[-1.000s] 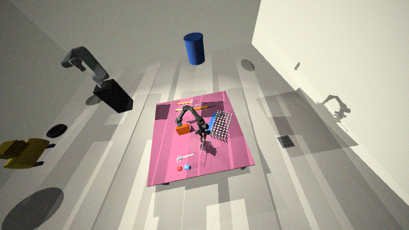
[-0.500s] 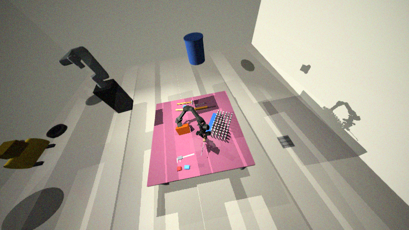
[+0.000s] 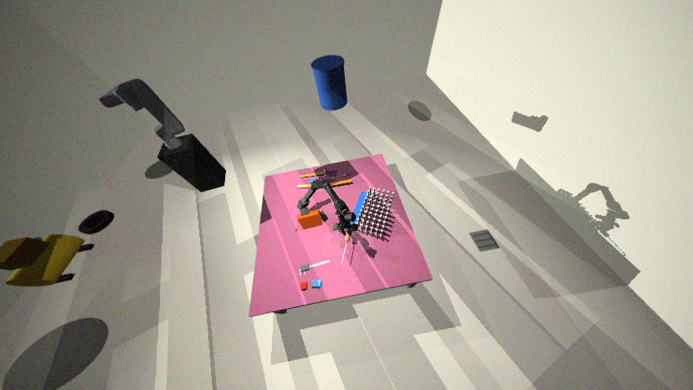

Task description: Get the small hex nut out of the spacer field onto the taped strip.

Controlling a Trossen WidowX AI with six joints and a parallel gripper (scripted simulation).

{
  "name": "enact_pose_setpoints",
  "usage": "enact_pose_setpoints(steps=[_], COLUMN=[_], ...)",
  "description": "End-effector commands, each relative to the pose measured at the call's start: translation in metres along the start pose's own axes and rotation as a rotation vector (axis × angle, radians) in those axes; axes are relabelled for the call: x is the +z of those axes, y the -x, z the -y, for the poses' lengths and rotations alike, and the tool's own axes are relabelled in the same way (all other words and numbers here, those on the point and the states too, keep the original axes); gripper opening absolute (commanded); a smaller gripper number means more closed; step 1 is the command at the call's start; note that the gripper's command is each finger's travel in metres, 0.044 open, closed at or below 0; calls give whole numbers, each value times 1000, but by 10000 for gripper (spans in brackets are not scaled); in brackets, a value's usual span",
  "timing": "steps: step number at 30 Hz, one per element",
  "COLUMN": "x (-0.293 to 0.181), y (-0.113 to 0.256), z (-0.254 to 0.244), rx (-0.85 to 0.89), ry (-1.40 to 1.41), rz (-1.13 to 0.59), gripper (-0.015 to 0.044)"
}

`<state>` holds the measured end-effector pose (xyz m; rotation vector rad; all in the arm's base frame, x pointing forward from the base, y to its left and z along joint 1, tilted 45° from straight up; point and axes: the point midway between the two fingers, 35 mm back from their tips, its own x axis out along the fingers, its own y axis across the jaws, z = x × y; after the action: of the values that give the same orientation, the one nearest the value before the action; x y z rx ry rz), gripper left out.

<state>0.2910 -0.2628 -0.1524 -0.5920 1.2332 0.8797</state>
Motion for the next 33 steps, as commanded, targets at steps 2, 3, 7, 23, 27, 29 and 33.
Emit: enact_pose_setpoints(steps=[2,3,7,23,27,29,33], x=[2,2,5,14,16,17,20], y=[-6,-7,-12,-31,-36,-38,-43], z=[-2,-2,-3,-9,-10,-11,-12], rx=[-1,-1,-1,-1,-1,-1,-1], ry=[-9,-9,-9,-9,-9,-9,-9], rz=[1,1,2,2,3,3,3], gripper=[0,0,0,0,0,0,0])
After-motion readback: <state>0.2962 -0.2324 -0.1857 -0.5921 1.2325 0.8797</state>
